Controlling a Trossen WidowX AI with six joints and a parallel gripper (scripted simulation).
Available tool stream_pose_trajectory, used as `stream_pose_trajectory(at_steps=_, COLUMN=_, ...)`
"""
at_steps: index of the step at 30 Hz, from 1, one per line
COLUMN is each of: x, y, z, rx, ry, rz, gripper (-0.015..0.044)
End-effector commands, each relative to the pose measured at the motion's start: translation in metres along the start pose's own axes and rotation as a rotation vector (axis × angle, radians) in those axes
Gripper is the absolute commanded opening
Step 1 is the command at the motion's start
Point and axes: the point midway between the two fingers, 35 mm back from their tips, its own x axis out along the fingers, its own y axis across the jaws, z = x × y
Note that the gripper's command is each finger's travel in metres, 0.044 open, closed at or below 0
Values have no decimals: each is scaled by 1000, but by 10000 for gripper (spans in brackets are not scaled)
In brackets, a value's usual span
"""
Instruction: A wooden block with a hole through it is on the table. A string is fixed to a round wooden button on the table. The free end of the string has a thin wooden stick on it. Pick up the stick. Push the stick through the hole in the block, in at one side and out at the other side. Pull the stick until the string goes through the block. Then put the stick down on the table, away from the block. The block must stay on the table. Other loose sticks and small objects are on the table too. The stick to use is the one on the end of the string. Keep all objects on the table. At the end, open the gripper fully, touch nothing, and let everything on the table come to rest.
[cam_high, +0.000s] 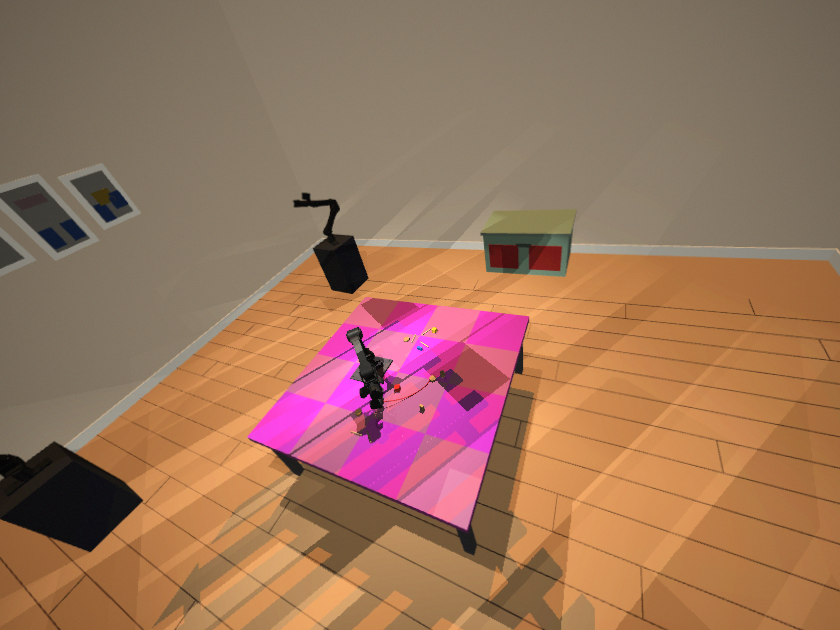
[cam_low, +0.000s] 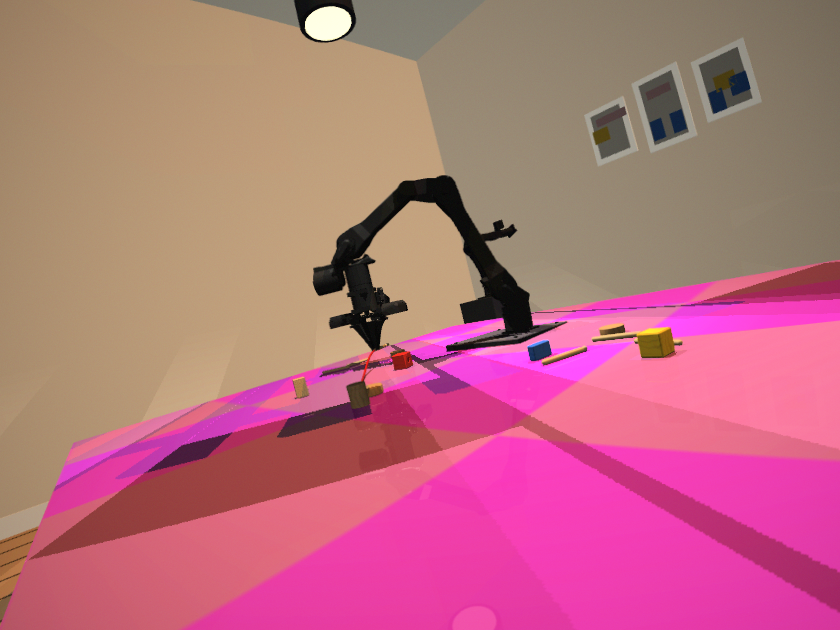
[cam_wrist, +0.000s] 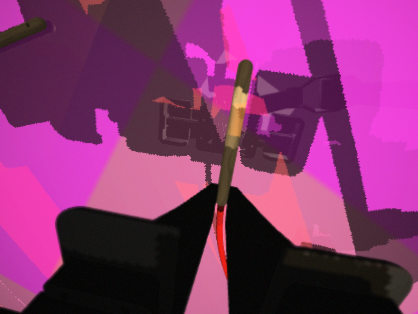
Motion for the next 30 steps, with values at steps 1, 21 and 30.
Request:
stream_pose_trajectory(at_steps=1, x=-7, y=1, z=-1, rx=1, ry=2, rz=5, gripper=0)
stream_pose_trajectory(at_steps=21, x=-18, y=-1, z=0, rx=-1, ry=0, rz=2, gripper=0)
stream_pose_trajectory(at_steps=30, x=-18, y=1, z=-6, rx=-241, ry=1, rz=2, gripper=0)
